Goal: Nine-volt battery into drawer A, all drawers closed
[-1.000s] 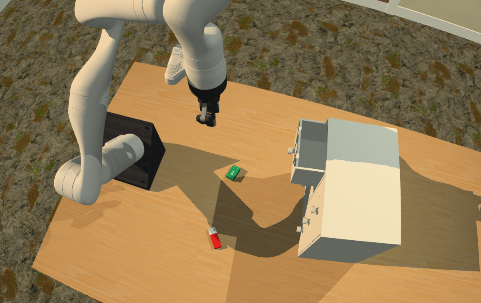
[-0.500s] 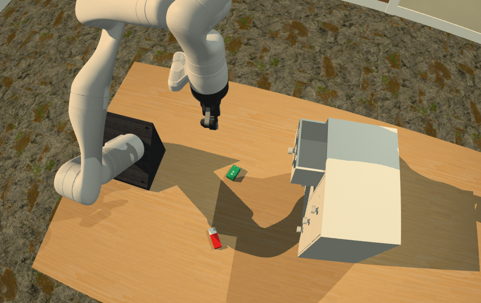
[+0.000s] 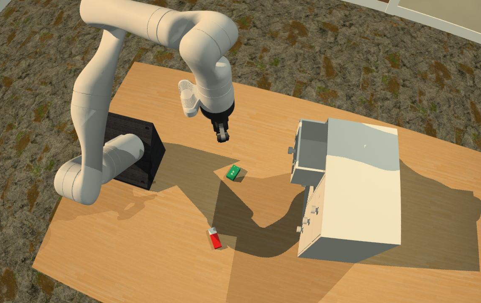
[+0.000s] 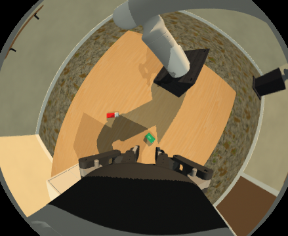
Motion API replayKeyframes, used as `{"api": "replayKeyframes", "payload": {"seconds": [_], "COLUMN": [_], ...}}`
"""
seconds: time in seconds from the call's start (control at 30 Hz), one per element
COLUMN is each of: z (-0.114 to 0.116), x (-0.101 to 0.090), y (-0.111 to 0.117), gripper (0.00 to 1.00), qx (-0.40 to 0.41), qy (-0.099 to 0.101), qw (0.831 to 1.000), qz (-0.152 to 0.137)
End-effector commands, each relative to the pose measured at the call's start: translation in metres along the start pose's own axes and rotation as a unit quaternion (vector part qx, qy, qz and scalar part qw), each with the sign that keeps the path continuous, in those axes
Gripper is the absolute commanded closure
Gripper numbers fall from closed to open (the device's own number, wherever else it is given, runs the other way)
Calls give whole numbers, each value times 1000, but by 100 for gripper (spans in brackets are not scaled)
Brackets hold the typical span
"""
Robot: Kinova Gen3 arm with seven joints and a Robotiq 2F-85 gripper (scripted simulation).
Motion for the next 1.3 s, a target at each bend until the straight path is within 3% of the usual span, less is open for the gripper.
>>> {"api": "replayKeyframes", "payload": {"seconds": [0.0,0.23,0.5,0.57,0.97,1.27], "z": [1,4,7,7,10,11], "x": [8,61,122,122,192,210], "y": [2,-4,-11,-11,-19,-22], "gripper": [67,67,67,67,67,67], "qx": [-3,-107,-225,-225,-355,-389], "qy": [2,2,2,2,2,2], "qw": [1000,994,974,974,935,921], "qz": [2,2,2,2,2,2]}}
Point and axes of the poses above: the point where the finger pads meet when closed, its own x axis out along the fingers, its own z axis across the jaws, y = z × x, the point moved 10 cm from there along -x, back along the fingers, and after that the axes turned 10 degrees about x, right-handed, at the moved point
